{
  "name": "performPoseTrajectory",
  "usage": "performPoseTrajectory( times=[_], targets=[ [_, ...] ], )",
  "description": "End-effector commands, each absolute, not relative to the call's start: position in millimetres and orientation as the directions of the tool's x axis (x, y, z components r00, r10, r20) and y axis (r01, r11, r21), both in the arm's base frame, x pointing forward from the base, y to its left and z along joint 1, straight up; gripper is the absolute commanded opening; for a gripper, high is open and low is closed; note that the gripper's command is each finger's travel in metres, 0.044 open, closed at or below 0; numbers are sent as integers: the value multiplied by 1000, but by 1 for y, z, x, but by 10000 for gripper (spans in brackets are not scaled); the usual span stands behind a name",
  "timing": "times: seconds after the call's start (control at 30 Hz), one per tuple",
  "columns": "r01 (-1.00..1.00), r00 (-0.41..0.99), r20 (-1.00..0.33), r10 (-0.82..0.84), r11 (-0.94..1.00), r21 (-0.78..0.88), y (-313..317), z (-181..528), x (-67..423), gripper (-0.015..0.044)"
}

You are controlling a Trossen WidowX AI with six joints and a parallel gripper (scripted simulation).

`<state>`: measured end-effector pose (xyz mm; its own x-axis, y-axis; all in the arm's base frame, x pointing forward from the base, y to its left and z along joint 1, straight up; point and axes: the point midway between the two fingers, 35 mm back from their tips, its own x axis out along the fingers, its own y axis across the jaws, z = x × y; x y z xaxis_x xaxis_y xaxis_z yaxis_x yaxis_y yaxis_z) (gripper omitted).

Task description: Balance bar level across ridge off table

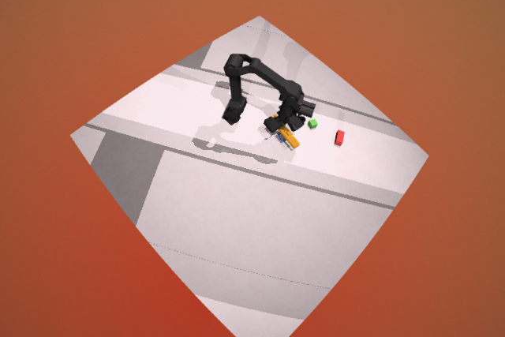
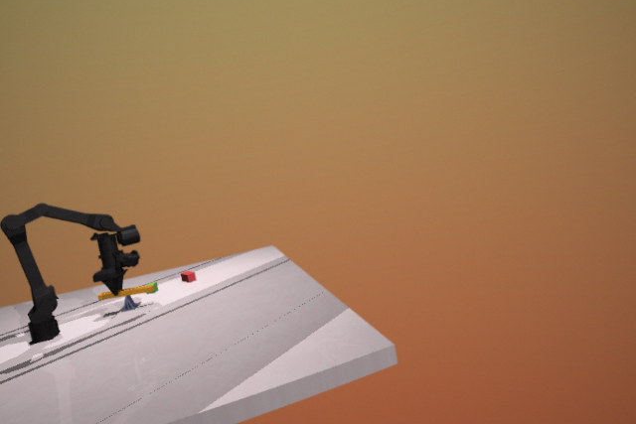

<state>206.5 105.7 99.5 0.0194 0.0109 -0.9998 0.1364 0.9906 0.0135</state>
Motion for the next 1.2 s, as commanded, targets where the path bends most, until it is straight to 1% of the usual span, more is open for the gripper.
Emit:
performPoseTrajectory(
  times=[0.0, 1.17],
  targets=[
    [134, 19, -1000, 9, 991, 12, 105, 98, 206, 0],
    [134, 18, -1000, 9, 991, 12, 105, 95, 206, 0]
  ],
)
